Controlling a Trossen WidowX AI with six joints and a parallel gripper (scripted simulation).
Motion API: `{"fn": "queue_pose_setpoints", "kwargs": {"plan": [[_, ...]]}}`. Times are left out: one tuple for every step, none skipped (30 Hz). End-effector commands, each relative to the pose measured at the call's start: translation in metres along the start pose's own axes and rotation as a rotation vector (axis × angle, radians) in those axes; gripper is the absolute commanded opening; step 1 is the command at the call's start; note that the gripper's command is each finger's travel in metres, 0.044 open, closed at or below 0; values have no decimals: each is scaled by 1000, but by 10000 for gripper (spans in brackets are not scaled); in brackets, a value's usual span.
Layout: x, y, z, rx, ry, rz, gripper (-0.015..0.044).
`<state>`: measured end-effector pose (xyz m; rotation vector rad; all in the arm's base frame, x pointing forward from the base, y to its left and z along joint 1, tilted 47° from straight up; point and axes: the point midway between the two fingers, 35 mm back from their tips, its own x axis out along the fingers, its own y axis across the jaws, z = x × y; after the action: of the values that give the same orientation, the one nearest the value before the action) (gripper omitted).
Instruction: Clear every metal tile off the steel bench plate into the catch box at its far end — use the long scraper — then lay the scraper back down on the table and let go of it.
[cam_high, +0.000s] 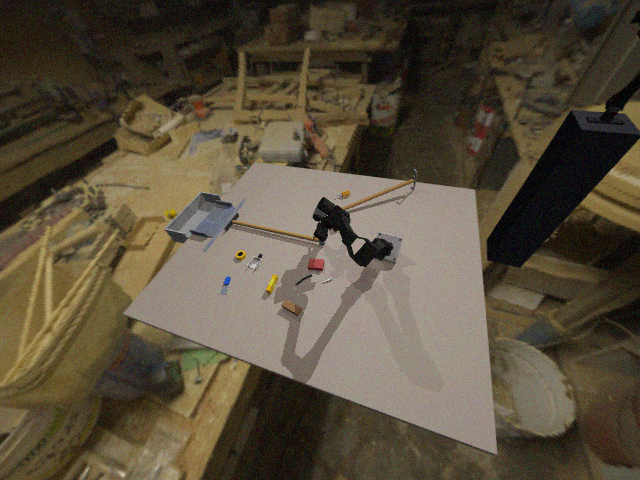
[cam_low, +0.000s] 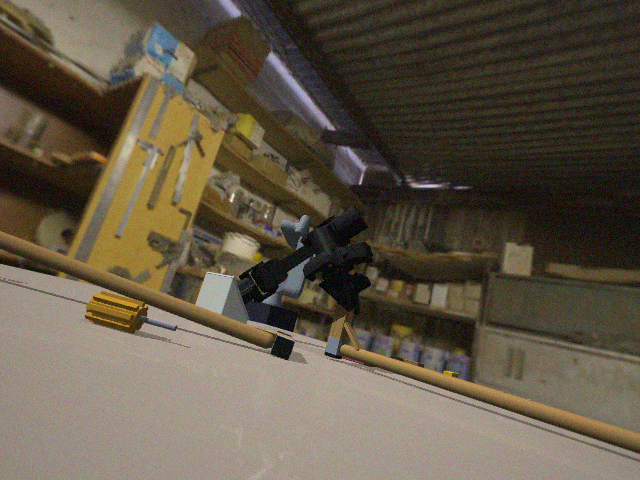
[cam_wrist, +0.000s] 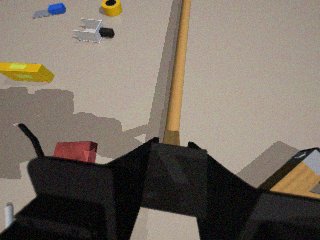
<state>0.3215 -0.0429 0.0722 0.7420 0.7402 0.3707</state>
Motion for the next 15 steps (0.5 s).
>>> {"fn": "queue_pose_setpoints", "kwargs": {"plan": [[0, 0, 0, 0, 0, 0, 0], [0, 0, 0, 0, 0, 0, 0], [0, 0, 0, 0, 0, 0, 0], [0, 0, 0, 0, 0, 0, 0], [0, 0, 0, 0, 0, 0, 0], [0, 0, 0, 0, 0, 0, 0], [0, 0, 0, 0, 0, 0, 0], [0, 0, 0, 0, 0, 0, 0], [0, 0, 0, 0, 0, 0, 0], [0, 0, 0, 0, 0, 0, 0], [0, 0, 0, 0, 0, 0, 0], [0, 0, 0, 0, 0, 0, 0], [0, 0, 0, 0, 1, 0, 0], [0, 0, -1, -1, 2, 0, 0], [0, 0, -1, -2, 4, 1, 0]]}}
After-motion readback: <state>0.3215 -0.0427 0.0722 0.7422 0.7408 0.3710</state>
